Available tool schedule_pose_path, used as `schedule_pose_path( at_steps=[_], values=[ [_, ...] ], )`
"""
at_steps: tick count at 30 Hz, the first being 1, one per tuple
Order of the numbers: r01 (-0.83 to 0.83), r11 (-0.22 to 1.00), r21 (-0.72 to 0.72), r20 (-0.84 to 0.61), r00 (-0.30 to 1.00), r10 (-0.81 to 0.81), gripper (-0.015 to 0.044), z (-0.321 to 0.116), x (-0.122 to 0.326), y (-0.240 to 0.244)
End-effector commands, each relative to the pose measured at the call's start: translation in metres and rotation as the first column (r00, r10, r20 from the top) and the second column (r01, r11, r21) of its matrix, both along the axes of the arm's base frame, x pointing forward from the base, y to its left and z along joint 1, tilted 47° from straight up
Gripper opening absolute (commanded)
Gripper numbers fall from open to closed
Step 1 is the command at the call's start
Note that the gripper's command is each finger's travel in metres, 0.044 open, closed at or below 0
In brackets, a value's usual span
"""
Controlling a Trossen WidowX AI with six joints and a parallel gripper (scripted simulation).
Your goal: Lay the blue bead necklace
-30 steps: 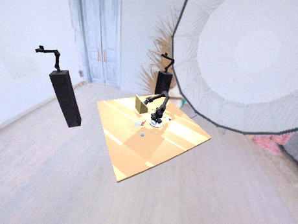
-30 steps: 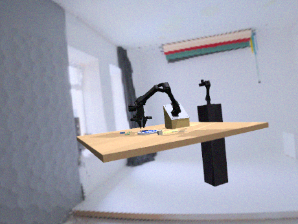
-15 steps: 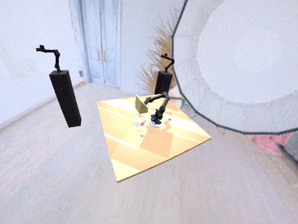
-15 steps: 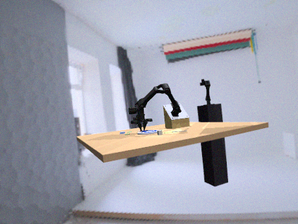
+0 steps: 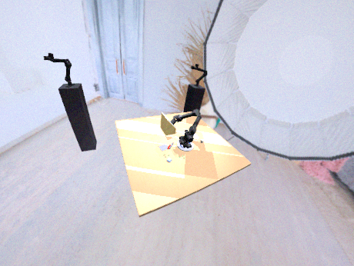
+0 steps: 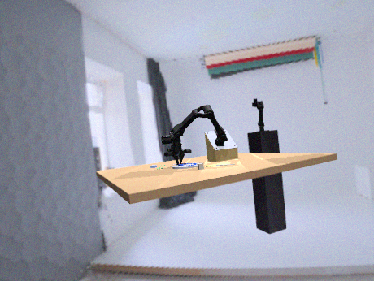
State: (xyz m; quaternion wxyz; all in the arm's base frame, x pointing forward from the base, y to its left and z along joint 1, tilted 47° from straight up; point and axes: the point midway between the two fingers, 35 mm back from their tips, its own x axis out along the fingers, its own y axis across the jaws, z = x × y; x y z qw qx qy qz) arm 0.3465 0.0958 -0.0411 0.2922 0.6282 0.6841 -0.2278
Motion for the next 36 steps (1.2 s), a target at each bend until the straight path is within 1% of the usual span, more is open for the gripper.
schedule_pose_path(
  at_steps=[1,32,36],
  values=[
    [-0.001,1.0,0.0,0.001,1.0,0.001,0.0,0.0004,0.0001,0.0001],
    [0.002,1.0,0.004,-0.005,1.0,-0.002,0.0,0.0042,-0.0006,-0.0044],
    [0.002,1.0,0.004,-0.005,1.0,-0.002,0.0,0.0033,0.0059,-0.005]
  ],
)
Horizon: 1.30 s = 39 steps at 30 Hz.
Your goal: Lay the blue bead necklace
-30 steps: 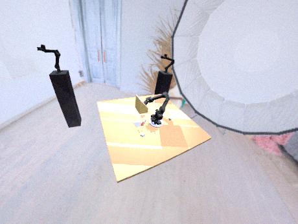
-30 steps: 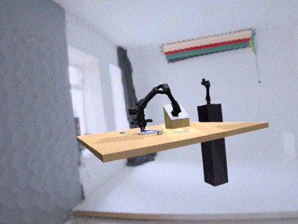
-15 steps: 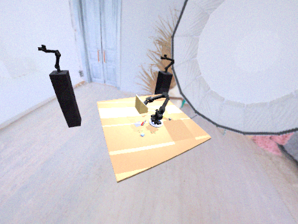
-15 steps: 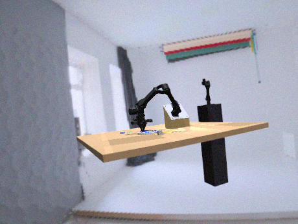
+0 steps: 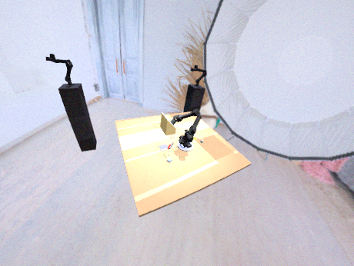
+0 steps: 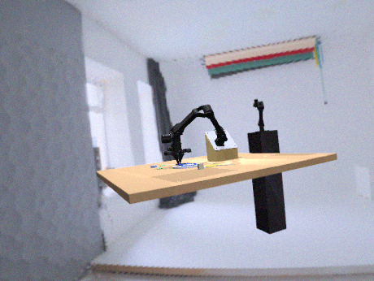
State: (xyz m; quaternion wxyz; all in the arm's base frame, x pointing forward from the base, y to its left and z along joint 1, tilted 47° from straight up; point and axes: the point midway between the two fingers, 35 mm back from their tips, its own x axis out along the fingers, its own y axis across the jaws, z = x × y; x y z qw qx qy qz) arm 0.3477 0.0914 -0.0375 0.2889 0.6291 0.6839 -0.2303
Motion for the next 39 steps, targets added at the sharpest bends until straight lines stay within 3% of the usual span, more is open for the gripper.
schedule_pose_path(
  at_steps=[1,13,30,39],
  values=[
    [-0.002,1.0,0.003,0.003,1.0,0.002,0.0,-0.0006,0.0068,-0.0007],
    [-0.002,1.0,0.003,0.003,1.0,0.002,0.0,-0.0067,0.008,0.0055],
    [-0.002,1.0,0.0,0.003,1.0,0.002,0.044,-0.0033,0.0081,0.0016],
    [-0.002,1.0,0.003,0.003,1.0,0.002,0.044,-0.0009,0.0082,-0.001]
  ],
)
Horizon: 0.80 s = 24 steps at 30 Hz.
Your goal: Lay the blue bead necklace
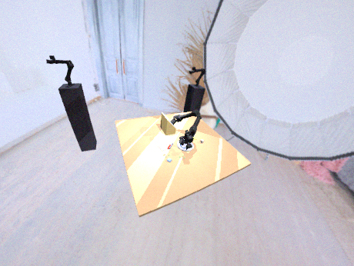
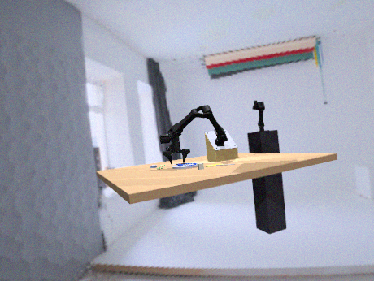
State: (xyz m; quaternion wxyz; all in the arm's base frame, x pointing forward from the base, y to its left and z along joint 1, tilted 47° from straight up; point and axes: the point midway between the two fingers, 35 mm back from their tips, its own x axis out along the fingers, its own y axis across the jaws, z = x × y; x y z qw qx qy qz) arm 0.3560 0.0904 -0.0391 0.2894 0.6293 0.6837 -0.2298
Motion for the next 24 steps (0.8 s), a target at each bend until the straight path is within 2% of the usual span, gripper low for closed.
schedule_pose_path(
  at_steps=[1,10,22,24],
  values=[
    [-0.002,1.0,0.002,0.001,1.0,0.002,0.044,0.001,0.0,0.0],
    [-0.002,1.0,0.002,0.001,1.0,0.002,0.044,0.001,0.0,0.0],
    [-0.158,0.987,0.0,0.167,0.974,0.156,0.0125,0.079,-0.002,0.033],
    [-0.168,0.986,0.0,0.178,0.97,0.165,0.012,0.084,-0.003,0.035]
  ],
)
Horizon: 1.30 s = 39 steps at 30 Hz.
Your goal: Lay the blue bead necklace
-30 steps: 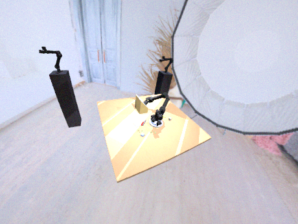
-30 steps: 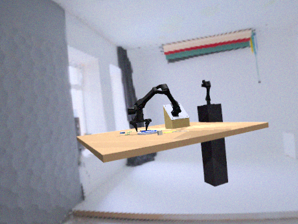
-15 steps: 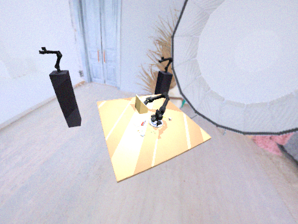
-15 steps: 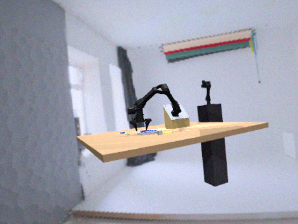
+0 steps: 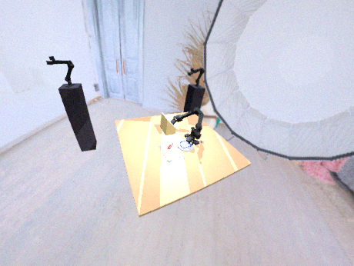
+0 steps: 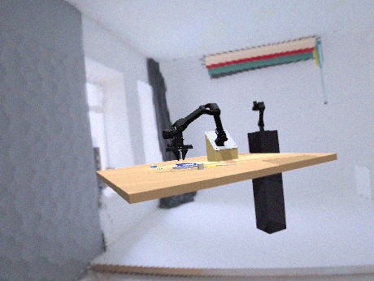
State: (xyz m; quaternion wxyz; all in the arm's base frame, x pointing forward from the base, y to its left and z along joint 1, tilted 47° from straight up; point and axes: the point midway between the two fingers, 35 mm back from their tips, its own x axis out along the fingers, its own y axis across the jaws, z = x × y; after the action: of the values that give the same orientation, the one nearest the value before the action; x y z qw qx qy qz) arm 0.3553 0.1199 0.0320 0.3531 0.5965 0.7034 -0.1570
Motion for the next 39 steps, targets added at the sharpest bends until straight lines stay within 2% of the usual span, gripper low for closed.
schedule_pose_path(
  at_steps=[1,33,37,39],
  values=[
    [-0.027,1.0,0.005,0.025,0.999,0.027,0.012,0.013,-0.003,0.005],
    [-0.027,1.0,0.007,0.025,0.999,0.027,0.012,-0.014,-0.004,0.035],
    [-0.03,1.0,0.005,0.031,0.999,0.03,0.0015,-0.012,-0.004,0.033],
    [-0.03,1.0,0.005,0.031,0.999,0.03,0.0,-0.012,-0.004,0.033]
  ],
)
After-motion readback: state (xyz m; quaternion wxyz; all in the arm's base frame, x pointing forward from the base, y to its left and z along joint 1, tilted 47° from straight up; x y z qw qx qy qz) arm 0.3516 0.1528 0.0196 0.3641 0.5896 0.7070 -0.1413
